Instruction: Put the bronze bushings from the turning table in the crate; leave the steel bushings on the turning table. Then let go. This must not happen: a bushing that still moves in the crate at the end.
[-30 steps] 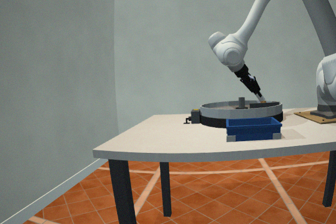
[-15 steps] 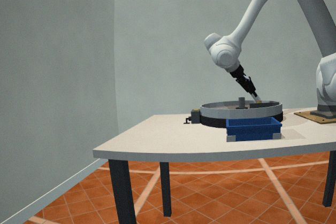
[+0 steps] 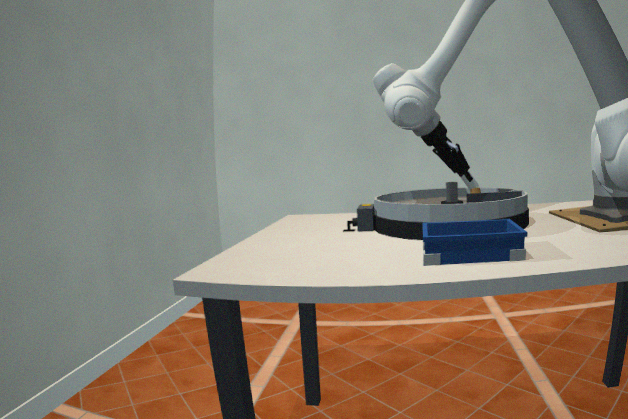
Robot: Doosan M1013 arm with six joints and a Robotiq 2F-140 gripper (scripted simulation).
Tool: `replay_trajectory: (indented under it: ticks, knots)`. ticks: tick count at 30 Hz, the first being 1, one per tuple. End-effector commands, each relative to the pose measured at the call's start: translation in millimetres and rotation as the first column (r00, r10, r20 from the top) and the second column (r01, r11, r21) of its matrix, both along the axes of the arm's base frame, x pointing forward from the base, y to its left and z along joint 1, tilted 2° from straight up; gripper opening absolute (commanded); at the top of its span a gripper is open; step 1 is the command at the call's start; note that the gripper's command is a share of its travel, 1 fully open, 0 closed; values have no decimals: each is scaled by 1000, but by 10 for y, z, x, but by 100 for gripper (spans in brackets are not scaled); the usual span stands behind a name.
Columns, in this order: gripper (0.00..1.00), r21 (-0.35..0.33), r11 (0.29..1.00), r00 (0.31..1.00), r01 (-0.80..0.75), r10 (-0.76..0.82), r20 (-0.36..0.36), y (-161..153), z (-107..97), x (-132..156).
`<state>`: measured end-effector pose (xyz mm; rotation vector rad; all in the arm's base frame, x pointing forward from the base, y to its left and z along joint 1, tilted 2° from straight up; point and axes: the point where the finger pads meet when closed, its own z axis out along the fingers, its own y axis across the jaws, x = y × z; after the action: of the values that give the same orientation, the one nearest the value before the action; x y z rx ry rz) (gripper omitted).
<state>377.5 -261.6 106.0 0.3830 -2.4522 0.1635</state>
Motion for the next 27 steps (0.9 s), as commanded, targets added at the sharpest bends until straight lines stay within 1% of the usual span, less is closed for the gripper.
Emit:
replay_trajectory:
  ticks: [1,3,7,13,18,25,27]
  knots:
    - [0,0,1000,1000,0,0,1,-31,1,41]
    - [0,0,1000,1000,0,0,1,-31,1,41]
    - [0,0,1000,1000,0,0,1,-153,6,194]
    - [0,0,1000,1000,0,0,1,-175,8,229]
    - [0,0,1000,1000,0,0,1,-282,15,435]
    - [0,0,1000,1000,0,0,1,-293,16,456]
    - [0,0,1000,1000,0,0,1,-308,18,508]
